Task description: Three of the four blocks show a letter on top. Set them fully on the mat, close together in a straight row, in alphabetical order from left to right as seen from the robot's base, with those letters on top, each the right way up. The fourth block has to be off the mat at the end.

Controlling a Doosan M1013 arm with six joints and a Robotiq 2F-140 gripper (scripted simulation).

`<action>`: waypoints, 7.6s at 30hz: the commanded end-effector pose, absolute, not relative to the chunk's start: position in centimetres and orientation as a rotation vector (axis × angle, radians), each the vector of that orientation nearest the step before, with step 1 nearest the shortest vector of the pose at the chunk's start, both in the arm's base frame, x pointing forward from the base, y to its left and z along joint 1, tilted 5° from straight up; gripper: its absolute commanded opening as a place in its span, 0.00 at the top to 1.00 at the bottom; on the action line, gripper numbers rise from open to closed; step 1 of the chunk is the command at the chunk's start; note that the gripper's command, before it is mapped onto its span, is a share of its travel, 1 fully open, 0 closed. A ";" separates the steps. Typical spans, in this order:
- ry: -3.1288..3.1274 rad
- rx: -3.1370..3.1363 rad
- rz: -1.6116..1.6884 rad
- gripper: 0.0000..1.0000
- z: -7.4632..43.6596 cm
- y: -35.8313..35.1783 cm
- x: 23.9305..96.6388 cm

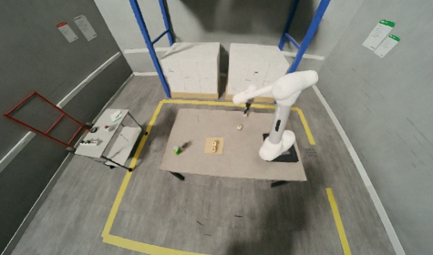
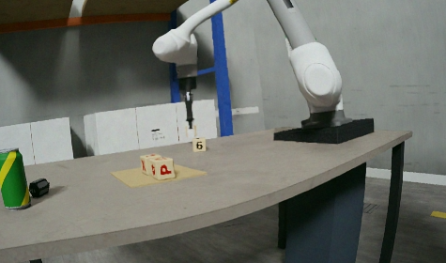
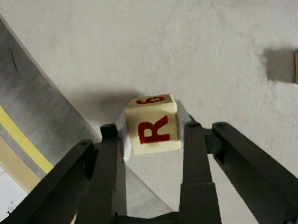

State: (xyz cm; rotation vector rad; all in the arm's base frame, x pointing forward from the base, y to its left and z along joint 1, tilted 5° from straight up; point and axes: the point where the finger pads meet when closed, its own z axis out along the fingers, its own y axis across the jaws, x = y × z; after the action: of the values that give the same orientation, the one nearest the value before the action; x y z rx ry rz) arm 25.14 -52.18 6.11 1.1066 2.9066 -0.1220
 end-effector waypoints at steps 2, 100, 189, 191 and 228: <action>2.906 1.106 -0.123 0.67 8.5 -52.0 25.2; 2.485 -2.005 -0.105 0.67 10.5 -21.5 69.4; 2.485 -2.005 -0.105 0.67 1.0 -22.3 69.4; 2.485 -2.005 -0.105 0.67 1.0 -22.3 69.4; 2.485 -2.005 -0.105 0.65 1.0 -22.3 69.4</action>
State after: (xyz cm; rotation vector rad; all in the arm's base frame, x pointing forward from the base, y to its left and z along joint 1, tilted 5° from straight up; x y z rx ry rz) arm 69.38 -22.33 0.87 -2.0055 2.4857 -0.1032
